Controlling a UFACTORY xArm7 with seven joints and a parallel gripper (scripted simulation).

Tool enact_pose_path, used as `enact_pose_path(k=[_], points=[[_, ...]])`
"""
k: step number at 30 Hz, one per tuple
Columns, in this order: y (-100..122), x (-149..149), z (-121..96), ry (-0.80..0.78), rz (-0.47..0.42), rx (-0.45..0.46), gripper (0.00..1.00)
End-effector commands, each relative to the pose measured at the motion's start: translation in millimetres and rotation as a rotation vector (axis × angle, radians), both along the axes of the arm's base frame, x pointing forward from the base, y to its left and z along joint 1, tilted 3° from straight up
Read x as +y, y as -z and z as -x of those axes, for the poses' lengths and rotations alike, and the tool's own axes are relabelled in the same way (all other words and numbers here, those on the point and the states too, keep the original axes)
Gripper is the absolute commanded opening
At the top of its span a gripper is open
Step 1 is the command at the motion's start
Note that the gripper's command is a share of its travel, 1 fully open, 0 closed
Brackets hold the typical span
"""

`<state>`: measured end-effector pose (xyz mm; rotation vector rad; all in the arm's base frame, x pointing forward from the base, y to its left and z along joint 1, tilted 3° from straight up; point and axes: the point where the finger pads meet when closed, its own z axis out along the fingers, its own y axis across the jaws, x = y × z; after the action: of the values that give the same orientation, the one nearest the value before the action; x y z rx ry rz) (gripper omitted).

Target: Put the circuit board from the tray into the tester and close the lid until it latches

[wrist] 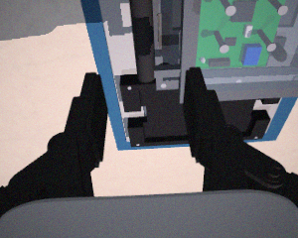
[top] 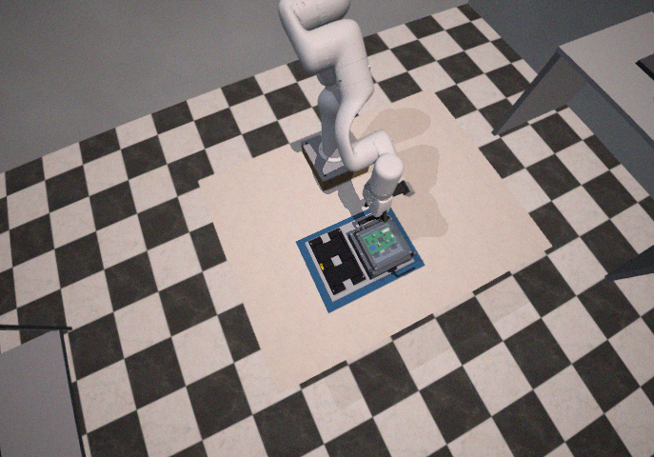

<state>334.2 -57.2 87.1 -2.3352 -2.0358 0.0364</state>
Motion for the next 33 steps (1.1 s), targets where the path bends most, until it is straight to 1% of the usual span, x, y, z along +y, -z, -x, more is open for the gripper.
enact_pose_path(k=[1,7,16,17,33], points=[[-11.9,-0.1,-1.5,0.000,0.000,-0.003,0.51],[-18.3,-0.2,-1.8,0.000,0.000,-0.003,0.51],[-19.8,-0.2,-1.8,0.000,0.000,-0.003,0.51],[-19.8,-0.2,-1.8,0.000,0.000,-0.003,1.00],[-19.8,-0.2,-1.8,0.000,0.000,-0.003,1.00]])
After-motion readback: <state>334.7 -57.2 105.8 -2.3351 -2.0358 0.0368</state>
